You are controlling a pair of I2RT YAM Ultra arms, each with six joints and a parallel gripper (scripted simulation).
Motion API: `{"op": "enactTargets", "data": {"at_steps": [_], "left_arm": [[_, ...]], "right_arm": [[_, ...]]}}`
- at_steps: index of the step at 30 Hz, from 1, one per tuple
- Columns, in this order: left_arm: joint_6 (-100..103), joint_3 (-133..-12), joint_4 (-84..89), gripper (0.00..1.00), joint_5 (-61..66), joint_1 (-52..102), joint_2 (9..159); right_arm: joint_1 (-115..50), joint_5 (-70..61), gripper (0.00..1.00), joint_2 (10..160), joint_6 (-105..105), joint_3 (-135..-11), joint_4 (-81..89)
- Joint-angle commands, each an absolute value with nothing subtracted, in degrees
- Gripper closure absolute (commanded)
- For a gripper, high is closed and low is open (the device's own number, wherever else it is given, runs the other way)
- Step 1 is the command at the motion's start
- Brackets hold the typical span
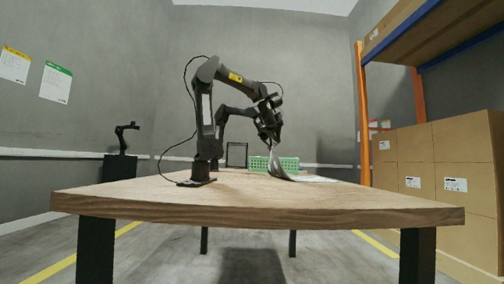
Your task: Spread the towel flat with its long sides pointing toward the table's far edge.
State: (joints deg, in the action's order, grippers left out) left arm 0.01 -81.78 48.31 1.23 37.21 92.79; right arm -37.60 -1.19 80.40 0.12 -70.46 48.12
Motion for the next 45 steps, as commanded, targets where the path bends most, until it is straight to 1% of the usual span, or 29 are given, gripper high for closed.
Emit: {"op": "enactTargets", "data": {"at_steps": [1, 2, 3, 5, 6, 8, 9, 11, 12, 16, 17, 19, 20, 22, 23, 25, 26, 28, 29, 33, 34, 35, 36, 37, 39, 40, 45], "left_arm": [[0.46, -76.17, 42.64, 1.0, -0.4, 37.93, 87.93], [0.47, -75.81, 42.19, 1.0, -0.46, 37.77, 87.71], [0.38, -70.2, 39.77, 1.0, -0.3, 38.82, 85.3], [0.47, -69.39, 38.8, 1.0, -0.43, 38.92, 84.71], [0.39, -64.11, 36.45, 1.0, -0.29, 39.83, 82.45], [0.5, -63.39, 35.58, 1.0, -0.44, 39.95, 81.92], [0.43, -58.42, 33.29, 1.0, -0.3, 40.91, 79.83], [0.52, -57.81, 32.53, 1.0, -0.44, 41.02, 79.37], [0.45, -53.14, 30.29, 1.0, -0.3, 42.02, 77.45], [0.53, -52.61, 29.63, 1.0, -0.44, 42.13, 77.05], [0.51, -48.02, 27.21, 1.0, -0.36, 43.22, 75.12], [0.48, -47.72, 26.77, 1.0, -0.45, 43.27, 74.96], [0.4, -43.64, 24.61, 1.0, -0.3, 44.3, 73.44], [0.47, -43.27, 24.15, 1.0, -0.44, 44.42, 73.13], [0.41, -39.48, 22.08, 1.0, -0.29, 45.46, 71.75], [0.51, -39.15, 21.68, 1.0, -0.45, 45.6, 71.48], [0.46, -35.67, 19.68, 1.0, -0.31, 46.65, 70.28], [0.54, -35.39, 19.33, 1.0, -0.46, 46.78, 70.06], [0.49, -32.22, 17.41, 1.0, -0.33, 47.82, 69.04], [0.54, -32.01, 17.15, 1.0, -0.45, 47.93, 68.87], [0.53, -29.06, 15.19, 1.0, -0.39, 48.98, 67.98], [0.21, -30.11, 15.73, 1.0, -0.06, 48.52, 68.89], [0.5, -28.93, 15.0, 1.0, -0.47, 49.04, 67.91], [0.43, -26.44, 13.3, 1.0, -0.34, 49.94, 67.31], [0.49, -26.26, 13.06, 1.0, -0.47, 50.06, 67.18], [0.47, -24.08, 11.52, 1.0, -0.38, 50.92, 66.66], [0.55, -22.03, 9.84, 1.0, -0.52, 51.88, 66.13]], "right_arm": [[-38.74, 0.17, 1.0, 75.49, 0.38, -65.09, 43.93], [-38.78, 0.22, 1.0, 75.28, 0.36, -64.82, 43.62], [-39.93, 0.02, 1.0, 72.89, 0.55, -59.7, 41.52], [-40.1, 0.19, 1.0, 72.29, 0.44, -59.09, 40.89], [-41.32, -0.01, 1.0, 69.99, 0.62, -54.21, 38.86], [-41.53, 0.18, 1.0, 69.41, 0.47, -53.66, 38.33], [-42.82, -0.03, 1.0, 67.25, 0.66, -49.05, 36.37], [-43.03, 0.16, 1.0, 66.72, 0.51, -48.58, 35.93], [-44.38, -0.05, 1.0, 64.71, 0.71, -44.23, 34.03], [-44.59, 0.15, 1.0, 64.22, 0.56, -43.81, 33.66], [-46.11, 0.02, 1.0, 62.11, 0.66, -39.56, 31.72], [-46.21, 0.14, 1.0, 61.91, 0.61, -39.33, 31.44], [-47.59, -0.11, 1.0, 60.24, 0.85, -35.54, 29.65], [-47.82, 0.09, 1.0, 59.84, 0.62, -35.23, 29.42], [-49.23, -0.15, 1.0, 58.27, 0.83, -31.71, 27.74], [-49.51, 0.08, 1.0, 57.89, 0.62, -31.43, 27.56], [-50.94, -0.15, 1.0, 56.49, 0.82, -28.18, 25.96], [-51.2, 0.07, 1.0, 56.16, 0.64, -27.96, 25.81], [-52.61, -0.14, 1.0, 54.94, 0.84, -25.0, 24.28], [-52.85, 0.06, 1.0, 54.67, 0.68, -24.81, 24.15], [-54.34, -0.04, 1.0, 53.49, 0.76, -22.08, 22.67], [-54.39, 0.01, 1.0, 53.48, 0.73, -22.03, 22.6], [-54.43, 0.08, 1.0, 53.6, 0.73, -21.96, 23.8], [-55.7, -0.13, 1.0, 52.57, 0.92, -19.64, 21.2], [-55.9, 0.05, 1.0, 52.58, 0.71, -19.5, 22.37], [-57.09, -0.12, 1.0, 51.66, 0.85, -17.5, 19.94], [-58.51, 0.07, 1.0, 51.05, 0.71, -15.6, 20.0]]}}
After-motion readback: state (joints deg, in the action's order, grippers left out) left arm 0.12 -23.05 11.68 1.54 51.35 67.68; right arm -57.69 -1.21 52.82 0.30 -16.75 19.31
